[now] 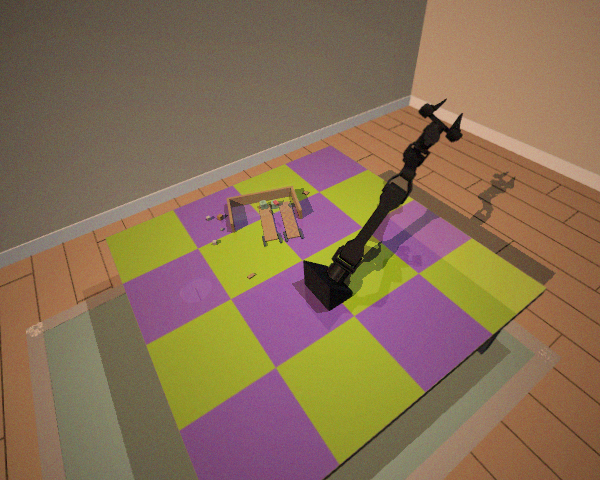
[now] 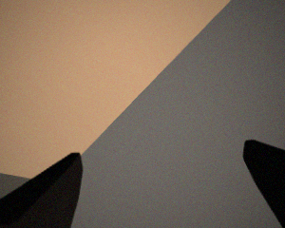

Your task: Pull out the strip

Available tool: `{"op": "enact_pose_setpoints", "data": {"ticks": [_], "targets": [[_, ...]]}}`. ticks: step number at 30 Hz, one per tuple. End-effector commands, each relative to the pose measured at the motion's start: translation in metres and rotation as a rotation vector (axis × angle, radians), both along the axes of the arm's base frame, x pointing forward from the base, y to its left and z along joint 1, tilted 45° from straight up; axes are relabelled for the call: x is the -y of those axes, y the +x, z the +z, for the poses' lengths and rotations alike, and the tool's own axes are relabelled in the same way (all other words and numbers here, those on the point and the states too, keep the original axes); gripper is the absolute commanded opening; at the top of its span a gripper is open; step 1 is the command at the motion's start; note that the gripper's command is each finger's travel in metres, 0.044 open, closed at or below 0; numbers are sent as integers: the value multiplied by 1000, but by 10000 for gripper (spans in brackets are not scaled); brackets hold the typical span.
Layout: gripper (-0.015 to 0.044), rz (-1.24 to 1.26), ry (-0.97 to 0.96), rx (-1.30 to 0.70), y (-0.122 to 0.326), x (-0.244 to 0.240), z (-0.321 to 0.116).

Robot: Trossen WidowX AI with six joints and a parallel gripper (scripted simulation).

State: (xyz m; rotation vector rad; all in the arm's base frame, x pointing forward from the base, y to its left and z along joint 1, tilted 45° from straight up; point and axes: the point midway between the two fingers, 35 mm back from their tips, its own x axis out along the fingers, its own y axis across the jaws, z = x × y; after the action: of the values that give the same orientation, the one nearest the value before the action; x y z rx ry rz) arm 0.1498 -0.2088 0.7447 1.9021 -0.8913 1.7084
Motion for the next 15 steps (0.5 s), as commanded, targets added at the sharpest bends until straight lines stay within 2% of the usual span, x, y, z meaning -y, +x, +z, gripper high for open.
{"op": "enact_pose_setpoints", "data": {"ticks": [1, 4, 8, 15], "targets": [[400, 8, 4, 3, 1, 0, 0], [400, 122, 70, 32, 12, -1, -6], [400, 332, 195, 24, 49, 13, -27], [400, 761, 485, 28, 133, 20, -87]]}}
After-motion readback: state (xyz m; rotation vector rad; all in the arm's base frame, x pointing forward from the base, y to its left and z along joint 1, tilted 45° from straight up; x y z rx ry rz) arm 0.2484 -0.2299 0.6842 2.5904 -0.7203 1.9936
